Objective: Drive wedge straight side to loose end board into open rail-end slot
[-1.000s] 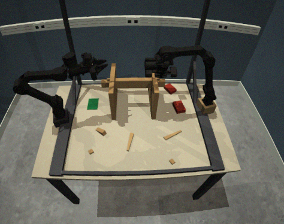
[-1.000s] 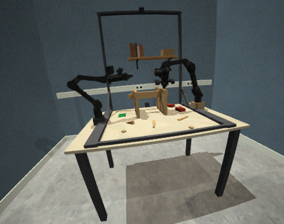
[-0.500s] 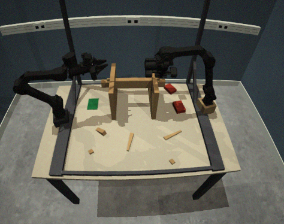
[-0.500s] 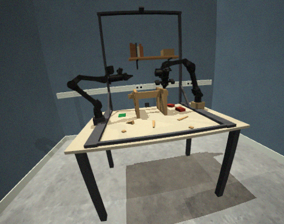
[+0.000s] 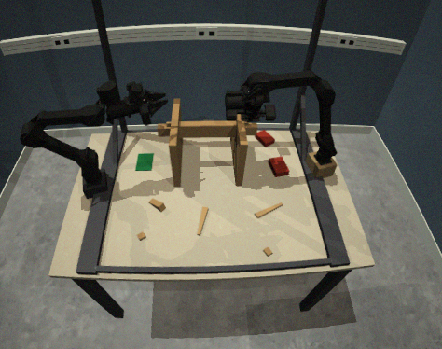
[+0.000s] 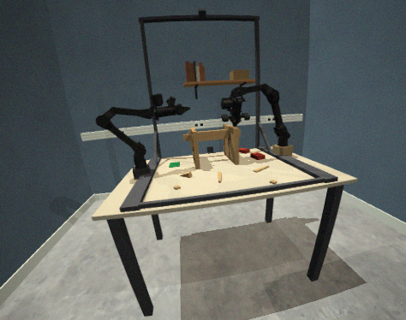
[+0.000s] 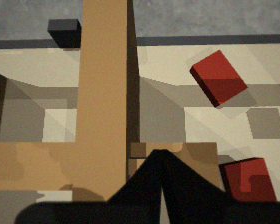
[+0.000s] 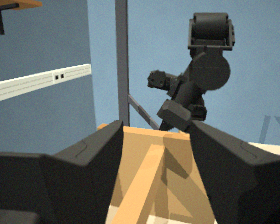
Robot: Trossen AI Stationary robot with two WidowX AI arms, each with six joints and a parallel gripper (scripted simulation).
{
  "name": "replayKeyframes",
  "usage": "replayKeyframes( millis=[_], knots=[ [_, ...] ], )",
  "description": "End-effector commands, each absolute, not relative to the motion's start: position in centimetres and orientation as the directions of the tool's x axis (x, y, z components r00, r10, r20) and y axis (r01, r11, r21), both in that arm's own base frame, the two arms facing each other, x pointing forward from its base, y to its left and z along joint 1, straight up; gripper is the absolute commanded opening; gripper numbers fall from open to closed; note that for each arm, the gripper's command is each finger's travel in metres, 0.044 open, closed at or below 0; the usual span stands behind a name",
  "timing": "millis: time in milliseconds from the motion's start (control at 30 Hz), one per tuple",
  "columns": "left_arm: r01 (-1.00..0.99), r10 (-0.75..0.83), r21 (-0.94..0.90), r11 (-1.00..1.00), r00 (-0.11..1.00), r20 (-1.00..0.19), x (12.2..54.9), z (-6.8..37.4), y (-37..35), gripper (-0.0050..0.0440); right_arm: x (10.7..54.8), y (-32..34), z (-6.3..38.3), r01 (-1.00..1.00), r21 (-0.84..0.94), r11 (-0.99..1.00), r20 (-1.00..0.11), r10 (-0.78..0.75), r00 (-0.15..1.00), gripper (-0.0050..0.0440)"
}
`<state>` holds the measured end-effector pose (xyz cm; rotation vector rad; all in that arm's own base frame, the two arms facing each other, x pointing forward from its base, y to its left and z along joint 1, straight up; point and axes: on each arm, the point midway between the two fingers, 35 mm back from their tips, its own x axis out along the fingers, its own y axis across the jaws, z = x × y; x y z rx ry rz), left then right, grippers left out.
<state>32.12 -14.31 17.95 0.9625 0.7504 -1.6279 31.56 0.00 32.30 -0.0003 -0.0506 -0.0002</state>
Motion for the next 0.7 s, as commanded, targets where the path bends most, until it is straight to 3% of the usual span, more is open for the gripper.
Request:
replayKeyframes(
  millis=[0, 667],
  knots=[
    [0.964, -0.413, -0.089, -0.250, -0.189, -0.891, 32.04, 14.97, -13.73, -0.0050, 31.50, 0.01, 33.45, -0.003, 0.003, 1.000, 0.075, 0.003, 0.997, 0.0187],
    [0.964, -0.414, -0.084, -0.250, -0.185, -0.891, 32.18, 14.93, -13.77, -0.0050, 31.50, 0.01, 33.45, -0.003, 0.003, 1.000, 0.075, 0.003, 0.997, 0.0187]
  ],
)
